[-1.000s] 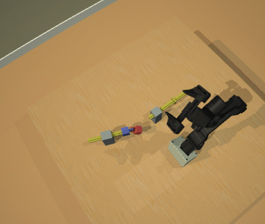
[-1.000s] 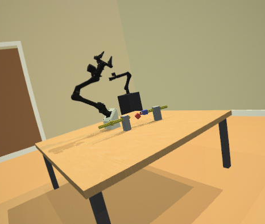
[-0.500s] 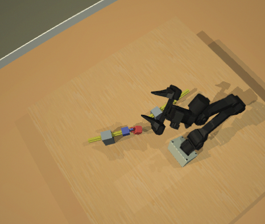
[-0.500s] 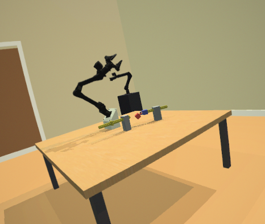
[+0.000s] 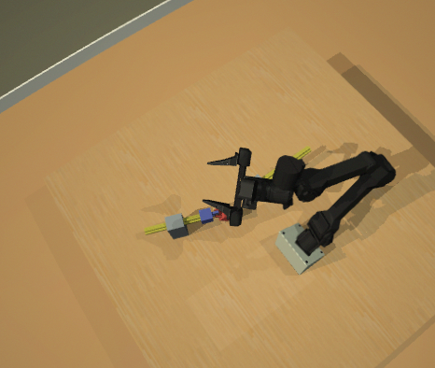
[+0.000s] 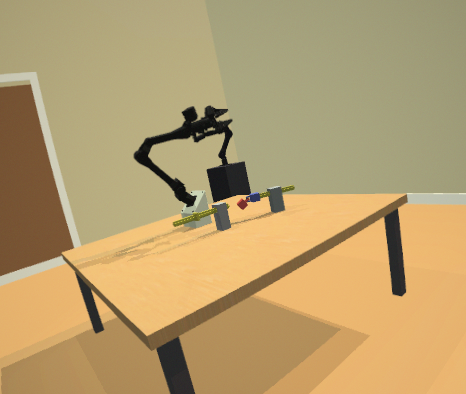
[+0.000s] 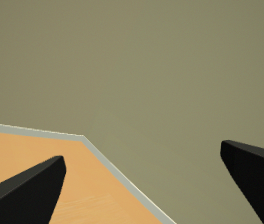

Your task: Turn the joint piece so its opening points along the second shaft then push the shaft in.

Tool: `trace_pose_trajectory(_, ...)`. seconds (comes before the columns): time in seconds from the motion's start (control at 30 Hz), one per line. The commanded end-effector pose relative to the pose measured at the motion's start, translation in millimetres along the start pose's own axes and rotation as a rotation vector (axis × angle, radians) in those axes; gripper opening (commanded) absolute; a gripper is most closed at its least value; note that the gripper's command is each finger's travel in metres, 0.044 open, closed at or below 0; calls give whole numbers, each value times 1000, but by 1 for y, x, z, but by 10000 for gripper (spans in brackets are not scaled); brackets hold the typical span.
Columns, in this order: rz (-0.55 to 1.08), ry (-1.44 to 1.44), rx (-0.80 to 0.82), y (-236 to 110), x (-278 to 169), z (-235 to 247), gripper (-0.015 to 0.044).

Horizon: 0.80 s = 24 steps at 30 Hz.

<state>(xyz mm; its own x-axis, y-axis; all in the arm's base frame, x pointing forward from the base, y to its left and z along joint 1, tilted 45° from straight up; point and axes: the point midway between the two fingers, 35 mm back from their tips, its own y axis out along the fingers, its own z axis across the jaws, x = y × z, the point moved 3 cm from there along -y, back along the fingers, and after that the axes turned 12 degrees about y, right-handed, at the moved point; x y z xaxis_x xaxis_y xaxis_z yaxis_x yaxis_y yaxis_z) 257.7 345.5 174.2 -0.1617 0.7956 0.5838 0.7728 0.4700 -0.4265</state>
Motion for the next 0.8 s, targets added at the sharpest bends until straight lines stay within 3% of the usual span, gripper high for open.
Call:
trace_pose_trajectory(0.0,113,90,28,15,-22,4,440)
trace_pose_trajectory(0.77,731,553,14,52,-143,25,440)
